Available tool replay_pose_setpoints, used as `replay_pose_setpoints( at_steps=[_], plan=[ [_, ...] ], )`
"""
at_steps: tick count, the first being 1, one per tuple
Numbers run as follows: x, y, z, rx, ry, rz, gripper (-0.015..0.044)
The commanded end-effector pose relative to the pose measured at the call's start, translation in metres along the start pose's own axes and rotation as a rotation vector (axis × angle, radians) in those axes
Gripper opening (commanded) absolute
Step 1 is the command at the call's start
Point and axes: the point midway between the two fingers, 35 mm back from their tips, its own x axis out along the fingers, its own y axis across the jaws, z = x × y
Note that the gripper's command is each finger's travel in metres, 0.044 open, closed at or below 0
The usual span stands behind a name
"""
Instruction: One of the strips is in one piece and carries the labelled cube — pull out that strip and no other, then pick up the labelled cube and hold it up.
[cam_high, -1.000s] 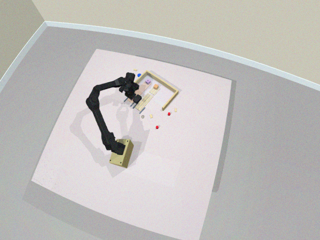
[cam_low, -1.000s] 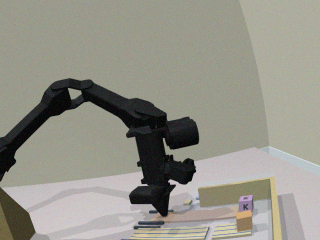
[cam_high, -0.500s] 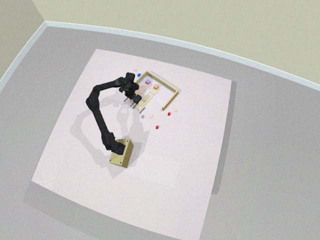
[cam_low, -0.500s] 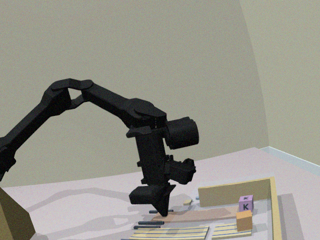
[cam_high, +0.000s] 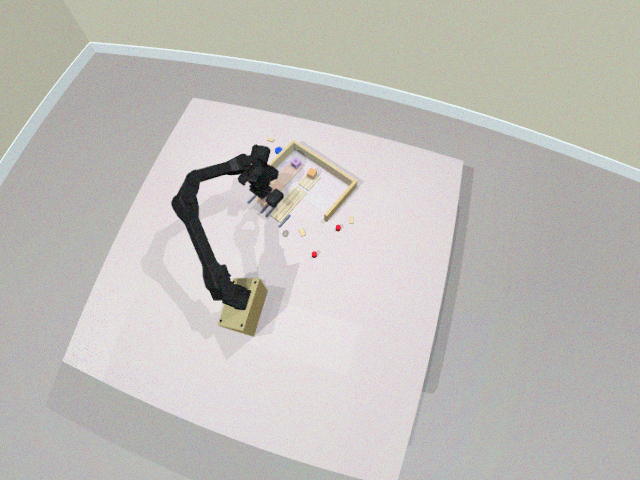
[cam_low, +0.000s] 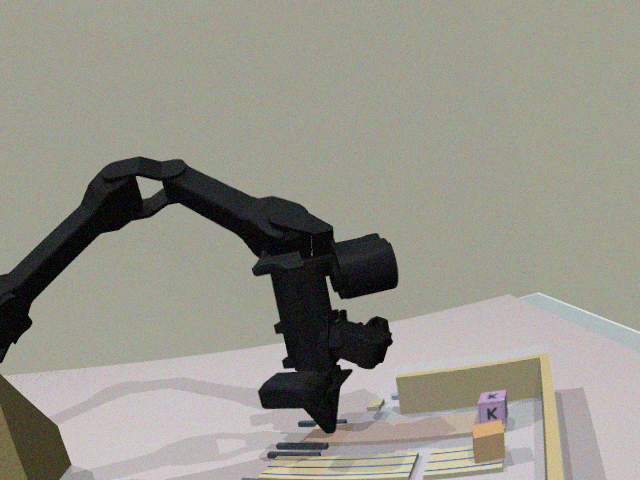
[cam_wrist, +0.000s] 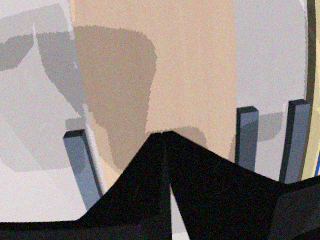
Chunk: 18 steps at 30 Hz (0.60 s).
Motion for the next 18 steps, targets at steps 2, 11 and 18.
replay_pose_setpoints(
  at_steps=[2,11,18],
  plan=[
    [0.0042,-0.0013,0.0003,0.000,0.002,-0.007,0.0000],
    [0.0051,-0.0011,0.0005,0.000,0.002,-0.007,0.0000],
    [0.0057,-0.0010,0.0005,0.000,0.002,-0.007,0.0000]
  ],
)
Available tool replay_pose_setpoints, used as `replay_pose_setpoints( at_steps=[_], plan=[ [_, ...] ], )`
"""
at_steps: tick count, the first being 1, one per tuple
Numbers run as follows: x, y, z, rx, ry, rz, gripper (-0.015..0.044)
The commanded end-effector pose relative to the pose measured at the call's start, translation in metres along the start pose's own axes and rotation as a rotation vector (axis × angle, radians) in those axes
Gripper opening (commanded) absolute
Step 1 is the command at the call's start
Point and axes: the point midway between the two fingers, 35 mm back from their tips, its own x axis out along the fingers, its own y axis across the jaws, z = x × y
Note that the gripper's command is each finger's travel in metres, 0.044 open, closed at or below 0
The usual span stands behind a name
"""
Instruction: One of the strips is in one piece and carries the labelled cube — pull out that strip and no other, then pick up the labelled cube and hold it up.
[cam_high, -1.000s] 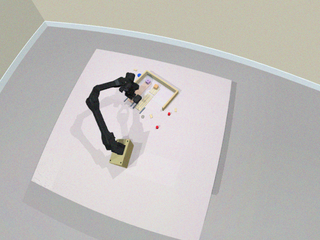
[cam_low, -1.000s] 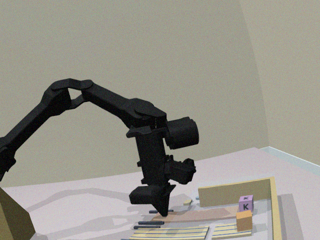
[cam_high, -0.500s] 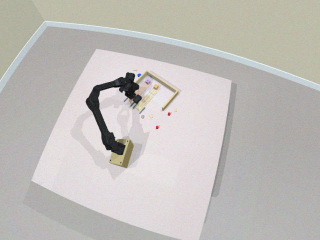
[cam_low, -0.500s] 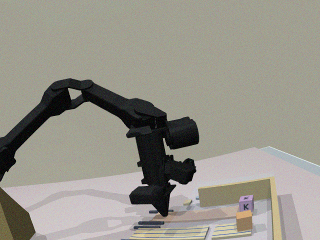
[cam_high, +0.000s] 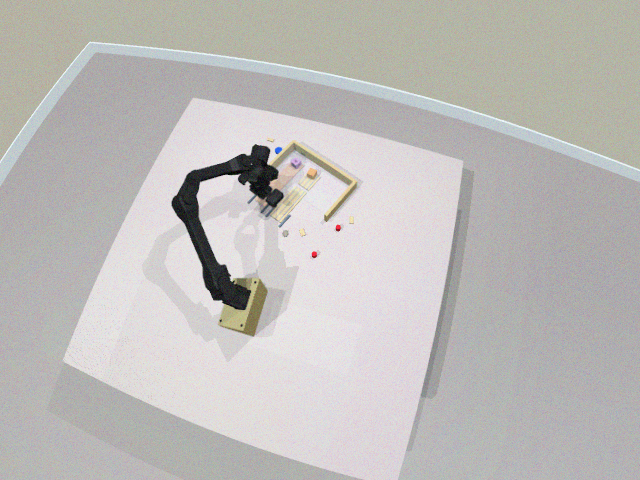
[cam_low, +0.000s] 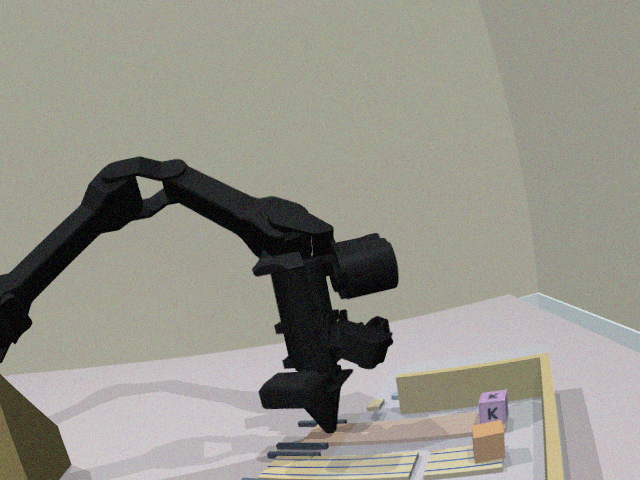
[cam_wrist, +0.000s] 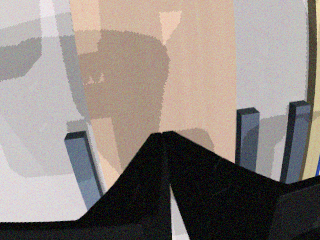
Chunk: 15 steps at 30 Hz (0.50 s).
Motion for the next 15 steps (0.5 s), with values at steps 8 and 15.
replay_pose_setpoints(
  at_steps=[8,15],
  plan=[
    [0.005,0.000,-0.011,-0.001,0.003,-0.008,0.0000],
    [0.006,0.000,-0.022,-0.001,0.004,-0.008,0.0000]
  ],
)
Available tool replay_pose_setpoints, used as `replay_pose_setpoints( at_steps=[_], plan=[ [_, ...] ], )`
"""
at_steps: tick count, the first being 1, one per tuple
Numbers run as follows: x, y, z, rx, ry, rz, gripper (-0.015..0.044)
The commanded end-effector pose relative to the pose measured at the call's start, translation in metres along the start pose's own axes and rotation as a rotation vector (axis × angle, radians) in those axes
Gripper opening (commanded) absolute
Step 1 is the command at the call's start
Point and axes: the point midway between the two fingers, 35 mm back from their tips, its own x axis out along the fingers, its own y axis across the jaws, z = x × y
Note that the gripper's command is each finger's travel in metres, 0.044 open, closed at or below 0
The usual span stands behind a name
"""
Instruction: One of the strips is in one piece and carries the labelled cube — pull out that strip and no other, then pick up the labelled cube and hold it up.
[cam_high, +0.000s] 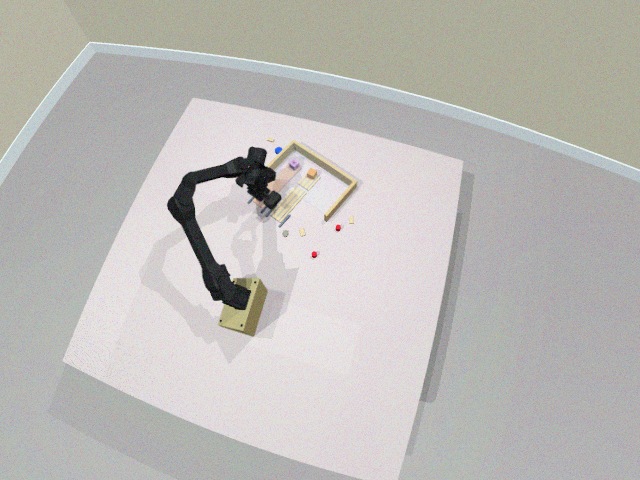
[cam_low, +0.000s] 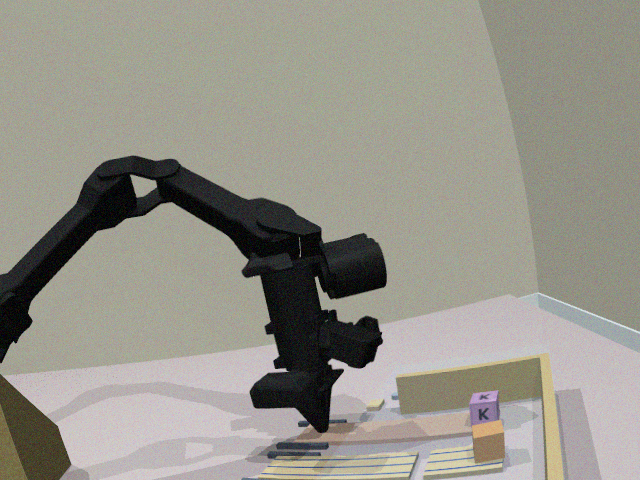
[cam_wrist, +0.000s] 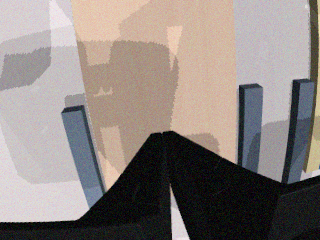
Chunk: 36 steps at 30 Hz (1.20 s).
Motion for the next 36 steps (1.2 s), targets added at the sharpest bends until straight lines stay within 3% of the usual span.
replay_pose_setpoints(
  at_steps=[1,36],
  plan=[
    [0.006,-0.001,-0.013,0.003,0.018,-0.010,0.0000],
    [0.007,-0.001,-0.065,0.005,0.020,-0.009,0.0000]
  ],
)
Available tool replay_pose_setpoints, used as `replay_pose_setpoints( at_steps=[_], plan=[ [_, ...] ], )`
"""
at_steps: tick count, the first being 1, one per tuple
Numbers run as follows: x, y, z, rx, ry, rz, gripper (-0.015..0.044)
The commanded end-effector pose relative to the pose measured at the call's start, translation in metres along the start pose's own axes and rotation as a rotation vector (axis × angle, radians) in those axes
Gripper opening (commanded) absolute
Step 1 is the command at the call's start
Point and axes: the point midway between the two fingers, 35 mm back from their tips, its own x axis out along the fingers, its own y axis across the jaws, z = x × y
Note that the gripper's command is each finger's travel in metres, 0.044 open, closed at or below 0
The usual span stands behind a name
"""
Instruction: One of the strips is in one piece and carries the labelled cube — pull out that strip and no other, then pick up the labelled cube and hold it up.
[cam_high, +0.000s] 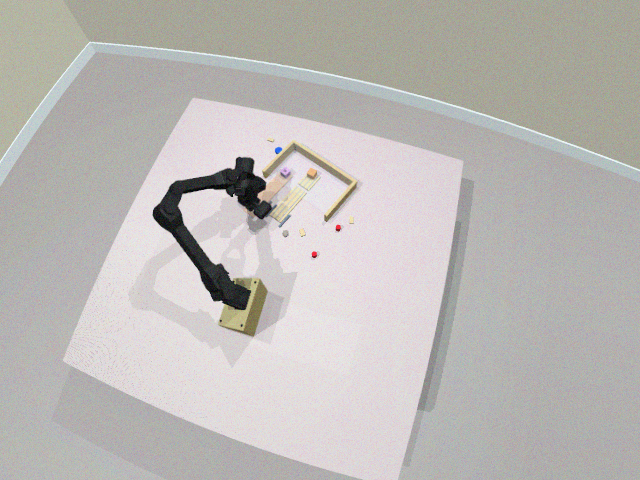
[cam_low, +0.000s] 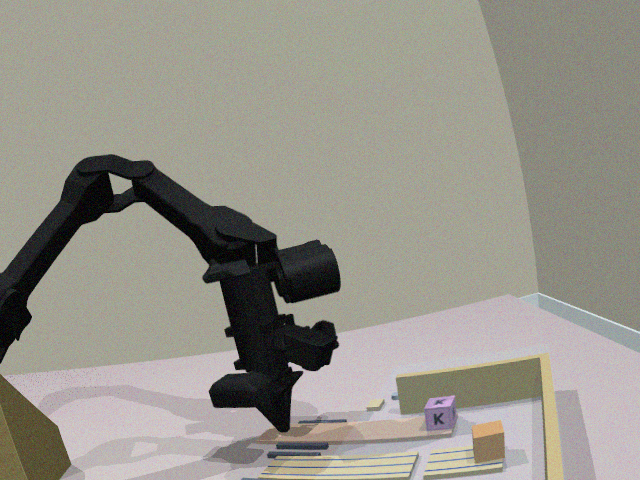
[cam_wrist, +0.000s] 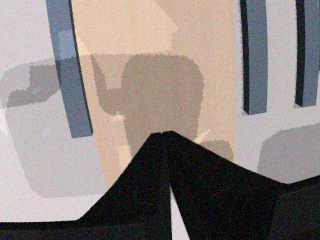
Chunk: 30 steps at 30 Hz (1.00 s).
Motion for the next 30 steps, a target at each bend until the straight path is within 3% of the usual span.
replay_pose_setpoints(
  at_steps=[1,30],
  plan=[
    [0.007,-0.002,-0.015,0.004,0.025,-0.012,0.0000],
    [0.006,-0.003,-0.057,0.006,0.026,-0.012,0.0000]
  ],
)
